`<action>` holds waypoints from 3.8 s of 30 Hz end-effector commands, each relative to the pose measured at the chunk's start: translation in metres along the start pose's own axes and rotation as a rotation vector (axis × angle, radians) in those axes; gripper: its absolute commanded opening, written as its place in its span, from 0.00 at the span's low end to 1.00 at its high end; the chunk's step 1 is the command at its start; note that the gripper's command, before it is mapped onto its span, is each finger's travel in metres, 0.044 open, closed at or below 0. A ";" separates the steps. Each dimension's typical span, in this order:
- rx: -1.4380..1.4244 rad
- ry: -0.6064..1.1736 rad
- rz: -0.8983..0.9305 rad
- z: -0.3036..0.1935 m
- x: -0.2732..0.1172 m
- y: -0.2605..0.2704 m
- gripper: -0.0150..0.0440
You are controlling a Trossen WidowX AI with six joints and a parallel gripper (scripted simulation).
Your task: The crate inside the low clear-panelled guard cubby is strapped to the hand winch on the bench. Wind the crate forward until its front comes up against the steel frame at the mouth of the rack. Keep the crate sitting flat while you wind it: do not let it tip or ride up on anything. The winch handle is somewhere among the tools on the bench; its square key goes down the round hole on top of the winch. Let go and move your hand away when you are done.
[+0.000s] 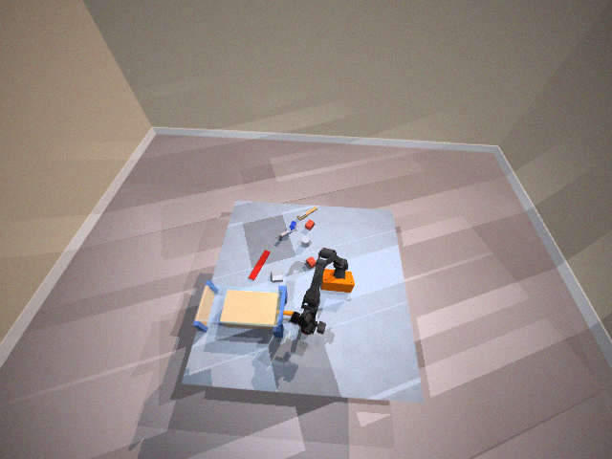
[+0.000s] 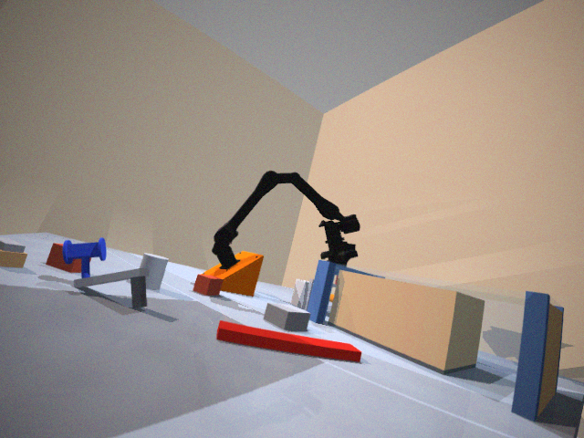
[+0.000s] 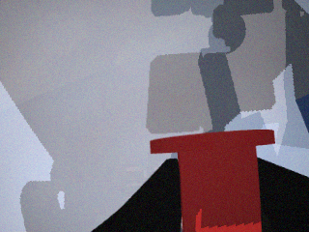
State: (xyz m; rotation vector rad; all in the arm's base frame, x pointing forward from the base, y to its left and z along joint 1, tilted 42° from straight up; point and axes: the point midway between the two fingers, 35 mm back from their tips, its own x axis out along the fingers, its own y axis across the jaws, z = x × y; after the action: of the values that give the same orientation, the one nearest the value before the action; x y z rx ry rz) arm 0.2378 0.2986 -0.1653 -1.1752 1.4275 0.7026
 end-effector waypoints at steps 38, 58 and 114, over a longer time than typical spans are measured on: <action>-0.019 0.022 0.035 -0.036 -0.015 0.066 0.25; -0.020 0.024 0.037 -0.060 -0.026 0.081 0.25; -0.021 0.032 0.036 -0.146 -0.067 0.066 0.25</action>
State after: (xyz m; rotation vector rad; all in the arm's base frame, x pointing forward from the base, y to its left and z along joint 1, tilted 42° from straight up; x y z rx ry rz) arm 0.1138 0.2263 -0.0908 -1.1604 1.4592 0.7516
